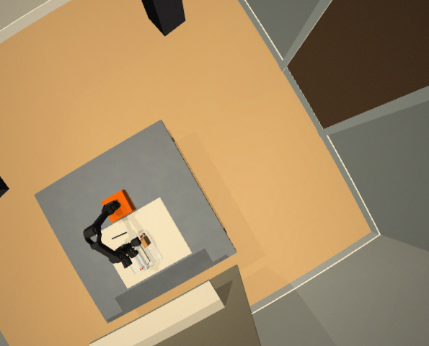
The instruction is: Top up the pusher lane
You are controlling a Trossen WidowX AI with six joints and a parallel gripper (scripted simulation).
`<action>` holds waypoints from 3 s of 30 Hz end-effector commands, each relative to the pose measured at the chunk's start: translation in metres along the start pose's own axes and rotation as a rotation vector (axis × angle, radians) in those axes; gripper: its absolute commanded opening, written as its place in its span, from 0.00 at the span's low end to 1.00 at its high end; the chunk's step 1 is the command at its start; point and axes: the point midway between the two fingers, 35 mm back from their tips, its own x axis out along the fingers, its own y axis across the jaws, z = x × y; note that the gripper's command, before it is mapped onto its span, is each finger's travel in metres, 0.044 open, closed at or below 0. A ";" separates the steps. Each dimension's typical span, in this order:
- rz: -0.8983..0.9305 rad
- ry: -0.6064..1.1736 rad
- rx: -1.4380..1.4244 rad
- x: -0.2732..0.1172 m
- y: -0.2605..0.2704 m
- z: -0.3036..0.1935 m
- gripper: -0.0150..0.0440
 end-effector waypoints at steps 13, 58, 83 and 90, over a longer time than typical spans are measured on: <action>-0.003 -0.028 0.005 0.000 0.000 0.009 0.25; -0.003 -0.028 0.005 0.017 0.000 0.007 0.25; -0.003 -0.028 0.005 0.023 0.000 0.005 0.25; -0.003 -0.028 0.005 0.023 0.000 0.004 0.25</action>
